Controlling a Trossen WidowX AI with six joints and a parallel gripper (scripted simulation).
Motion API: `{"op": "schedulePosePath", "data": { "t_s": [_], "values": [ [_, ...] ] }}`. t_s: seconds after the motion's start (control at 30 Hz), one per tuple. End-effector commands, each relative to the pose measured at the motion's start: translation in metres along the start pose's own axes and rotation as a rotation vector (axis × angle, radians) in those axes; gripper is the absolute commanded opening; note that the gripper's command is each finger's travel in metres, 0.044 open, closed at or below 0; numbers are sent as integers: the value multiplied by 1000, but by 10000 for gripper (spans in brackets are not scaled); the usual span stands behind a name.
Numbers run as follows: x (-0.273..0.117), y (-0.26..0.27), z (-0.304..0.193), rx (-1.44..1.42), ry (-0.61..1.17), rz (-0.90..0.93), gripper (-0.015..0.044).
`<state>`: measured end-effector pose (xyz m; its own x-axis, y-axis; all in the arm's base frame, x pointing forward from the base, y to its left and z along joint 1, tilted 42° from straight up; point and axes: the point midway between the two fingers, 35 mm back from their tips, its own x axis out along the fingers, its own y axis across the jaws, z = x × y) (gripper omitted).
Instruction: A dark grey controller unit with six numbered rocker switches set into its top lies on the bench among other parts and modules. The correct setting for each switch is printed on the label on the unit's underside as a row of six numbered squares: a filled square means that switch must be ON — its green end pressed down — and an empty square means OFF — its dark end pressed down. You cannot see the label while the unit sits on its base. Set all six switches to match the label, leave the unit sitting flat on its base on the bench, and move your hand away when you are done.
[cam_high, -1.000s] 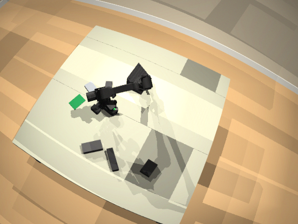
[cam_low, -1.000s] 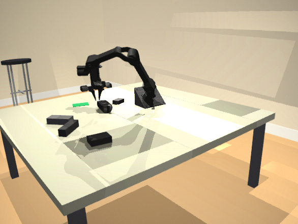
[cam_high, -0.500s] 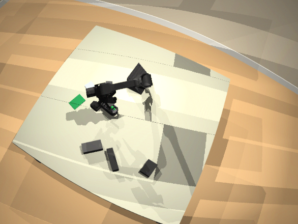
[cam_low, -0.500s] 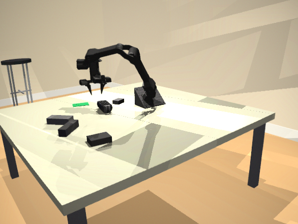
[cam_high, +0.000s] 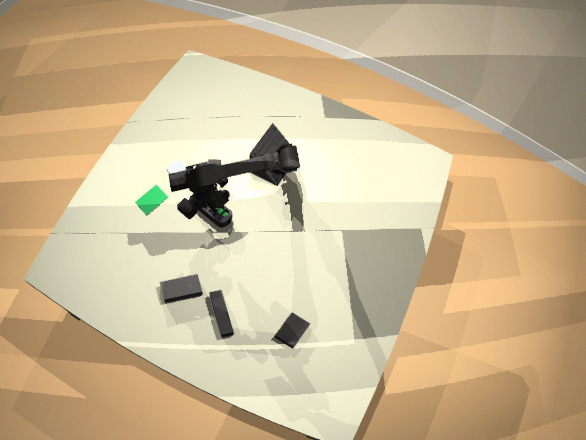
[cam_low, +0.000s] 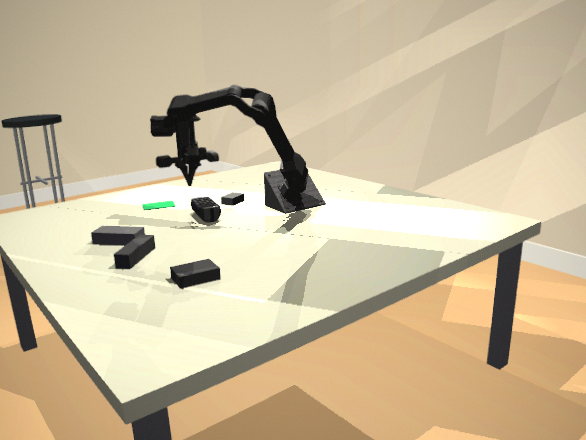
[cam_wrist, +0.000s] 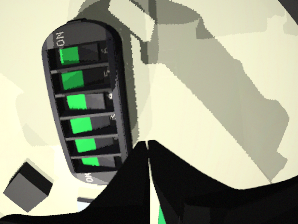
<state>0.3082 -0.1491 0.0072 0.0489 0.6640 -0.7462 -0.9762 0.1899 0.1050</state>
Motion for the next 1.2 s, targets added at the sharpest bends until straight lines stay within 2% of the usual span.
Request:
{"op": "schedulePosePath", "data": {
  "t_s": [0.0,0.03,0.6,0.67,1.17],
  "values": [
    [-1,1,-1,-2,2,0,0],
    [-1,1,-1,-2,2,0,0],
    [0,0,0,0,0,0,440],
    [0,0,0,0,0,0,440],
    [14,41,21,9,8,-129,46]
  ]
}}
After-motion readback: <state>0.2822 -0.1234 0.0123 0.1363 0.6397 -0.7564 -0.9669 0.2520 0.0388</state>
